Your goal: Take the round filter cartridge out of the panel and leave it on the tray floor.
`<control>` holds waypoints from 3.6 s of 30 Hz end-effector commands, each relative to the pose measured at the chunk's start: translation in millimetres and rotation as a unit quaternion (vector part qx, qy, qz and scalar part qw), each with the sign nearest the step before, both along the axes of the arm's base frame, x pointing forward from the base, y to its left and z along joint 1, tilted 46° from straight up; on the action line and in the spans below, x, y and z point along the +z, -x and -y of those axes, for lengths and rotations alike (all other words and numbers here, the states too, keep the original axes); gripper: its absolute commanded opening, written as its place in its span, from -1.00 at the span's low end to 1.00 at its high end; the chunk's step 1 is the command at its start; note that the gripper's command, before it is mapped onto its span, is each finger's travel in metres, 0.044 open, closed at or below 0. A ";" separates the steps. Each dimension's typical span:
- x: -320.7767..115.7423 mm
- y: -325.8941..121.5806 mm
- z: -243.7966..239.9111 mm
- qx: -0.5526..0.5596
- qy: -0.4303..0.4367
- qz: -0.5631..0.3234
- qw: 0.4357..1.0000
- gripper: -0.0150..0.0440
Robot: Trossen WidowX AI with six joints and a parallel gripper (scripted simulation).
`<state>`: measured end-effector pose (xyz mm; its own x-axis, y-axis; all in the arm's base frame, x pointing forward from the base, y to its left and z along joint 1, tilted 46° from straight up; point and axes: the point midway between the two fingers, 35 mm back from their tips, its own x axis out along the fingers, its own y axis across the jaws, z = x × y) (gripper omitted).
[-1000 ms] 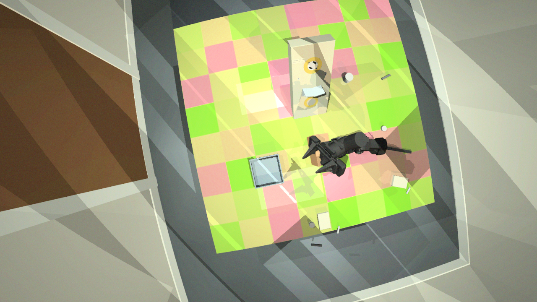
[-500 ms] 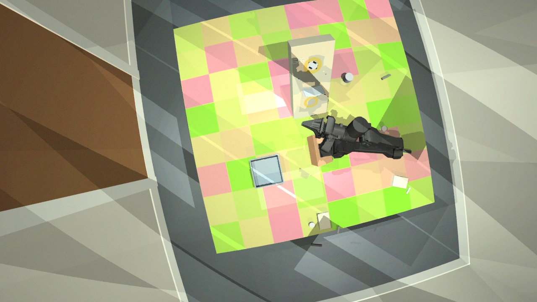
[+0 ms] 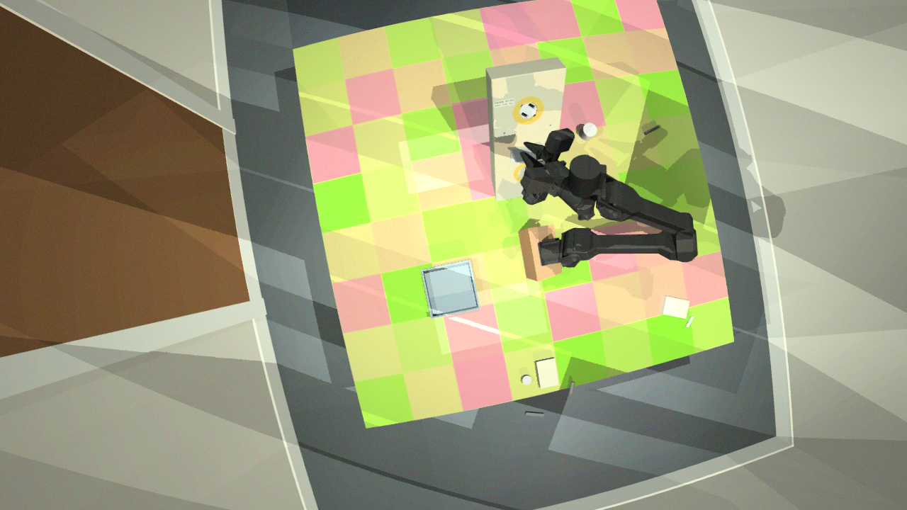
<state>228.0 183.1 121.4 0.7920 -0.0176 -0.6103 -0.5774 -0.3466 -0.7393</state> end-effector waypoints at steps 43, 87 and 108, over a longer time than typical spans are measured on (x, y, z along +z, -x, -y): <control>1.7 -85.6 39.9 -0.232 -0.031 0.125 0.964 -0.11; -3.8 -99.8 47.4 -0.231 -0.030 0.129 0.964 -0.11; -5.6 -102.5 49.1 -0.231 -0.030 0.129 0.964 -0.11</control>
<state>329.9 134.3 117.0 0.8340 -0.3774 -0.4026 -0.4500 -0.0429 -0.8920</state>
